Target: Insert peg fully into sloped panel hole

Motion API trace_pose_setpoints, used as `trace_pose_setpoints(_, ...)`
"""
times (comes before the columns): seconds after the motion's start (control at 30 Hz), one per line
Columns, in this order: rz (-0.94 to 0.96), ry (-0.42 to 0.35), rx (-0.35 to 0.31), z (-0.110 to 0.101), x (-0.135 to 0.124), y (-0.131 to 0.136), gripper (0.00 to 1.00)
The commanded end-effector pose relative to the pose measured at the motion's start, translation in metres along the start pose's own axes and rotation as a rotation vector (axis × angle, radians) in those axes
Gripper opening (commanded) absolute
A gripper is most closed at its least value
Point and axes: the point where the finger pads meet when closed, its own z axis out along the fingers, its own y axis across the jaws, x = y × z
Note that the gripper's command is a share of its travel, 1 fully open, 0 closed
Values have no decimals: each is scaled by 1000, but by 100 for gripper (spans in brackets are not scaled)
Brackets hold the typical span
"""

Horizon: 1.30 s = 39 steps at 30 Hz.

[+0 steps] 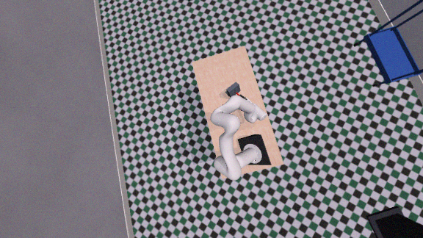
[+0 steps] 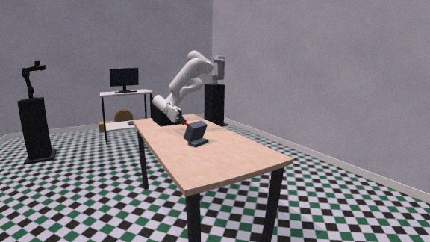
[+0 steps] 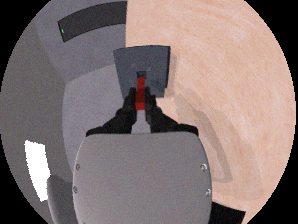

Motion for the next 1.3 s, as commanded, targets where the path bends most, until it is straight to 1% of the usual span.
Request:
trace_pose_setpoints(0.0, -1, 0, 1, 5, 0, -1, 0)
trace_pose_setpoints(0.6, -1, 0, 1, 19, 0, -1, 0)
trace_pose_setpoints(1.27, -1, 0, 1, 28, 0, -1, 0)
